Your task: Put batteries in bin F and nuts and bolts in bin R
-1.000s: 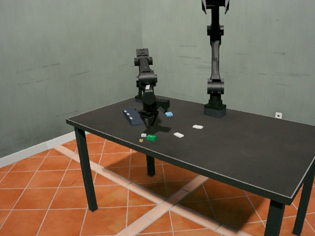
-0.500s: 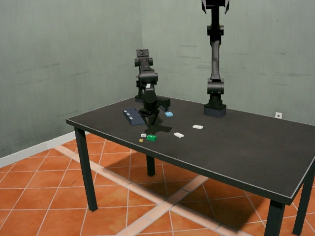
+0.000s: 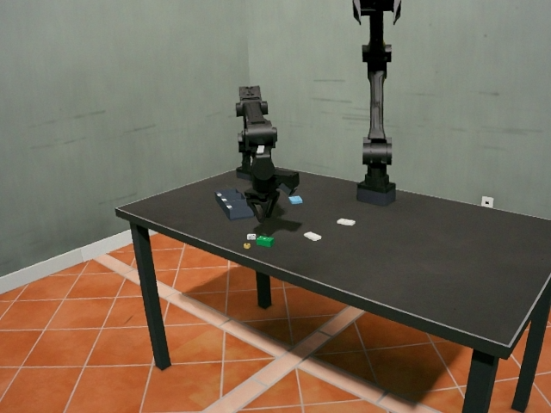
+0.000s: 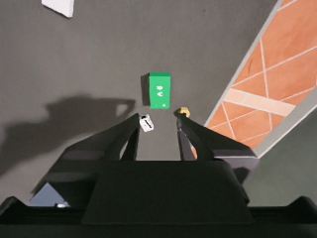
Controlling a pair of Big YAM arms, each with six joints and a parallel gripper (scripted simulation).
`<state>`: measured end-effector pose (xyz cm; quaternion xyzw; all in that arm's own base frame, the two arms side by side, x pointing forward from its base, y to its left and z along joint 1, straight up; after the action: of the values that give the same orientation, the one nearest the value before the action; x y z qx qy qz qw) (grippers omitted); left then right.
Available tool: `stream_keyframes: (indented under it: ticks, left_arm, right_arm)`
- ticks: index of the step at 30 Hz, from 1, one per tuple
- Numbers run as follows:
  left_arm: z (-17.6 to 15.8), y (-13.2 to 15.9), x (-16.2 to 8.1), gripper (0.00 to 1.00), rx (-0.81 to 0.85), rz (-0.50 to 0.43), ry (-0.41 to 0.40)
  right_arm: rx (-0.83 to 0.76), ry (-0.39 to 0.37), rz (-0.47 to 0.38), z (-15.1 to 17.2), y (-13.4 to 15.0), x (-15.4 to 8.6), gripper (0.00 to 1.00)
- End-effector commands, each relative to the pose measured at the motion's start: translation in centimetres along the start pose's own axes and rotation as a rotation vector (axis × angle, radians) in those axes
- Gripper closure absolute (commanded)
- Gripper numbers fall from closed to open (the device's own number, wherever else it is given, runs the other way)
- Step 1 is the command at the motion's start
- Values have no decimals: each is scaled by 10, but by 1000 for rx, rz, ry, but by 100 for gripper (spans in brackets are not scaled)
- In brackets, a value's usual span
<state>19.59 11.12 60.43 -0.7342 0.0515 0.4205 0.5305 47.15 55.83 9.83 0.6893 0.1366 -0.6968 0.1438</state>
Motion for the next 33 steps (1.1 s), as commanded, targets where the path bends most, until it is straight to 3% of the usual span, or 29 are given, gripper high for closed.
stream_keyframes:
  ticks: [1, 20, 25, 33]
  left_arm:
    - [0, -9, -26, 0, 9, -53, 6]
    - [0, -9, -26, 0, 9, -53, 6]
    - [0, -9, -26, 0, 9, -53, 6]
    - [0, -9, -26, 0, 9, -53, 6]
  right_arm:
    - [-3, 73, -40, -15, 0, -47, 60]
    - [1, 63, -34, -19, 8, -41, 60]
    - [7, 42, -24, -19, 8, -24, 60]
    - [7, 82, -45, -13, 0, -56, 60]
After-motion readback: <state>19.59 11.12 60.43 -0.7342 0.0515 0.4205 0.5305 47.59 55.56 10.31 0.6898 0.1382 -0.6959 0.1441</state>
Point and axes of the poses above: on each arm, the point where the finger pads meet when closed, its own x axis out along the fingers, its own z axis across the jaws, y = z × x, the point moved 4 cm from there along -x, back along the fingers, and after that the axes turned 6 degrees about -x, right-handed, at the moved point
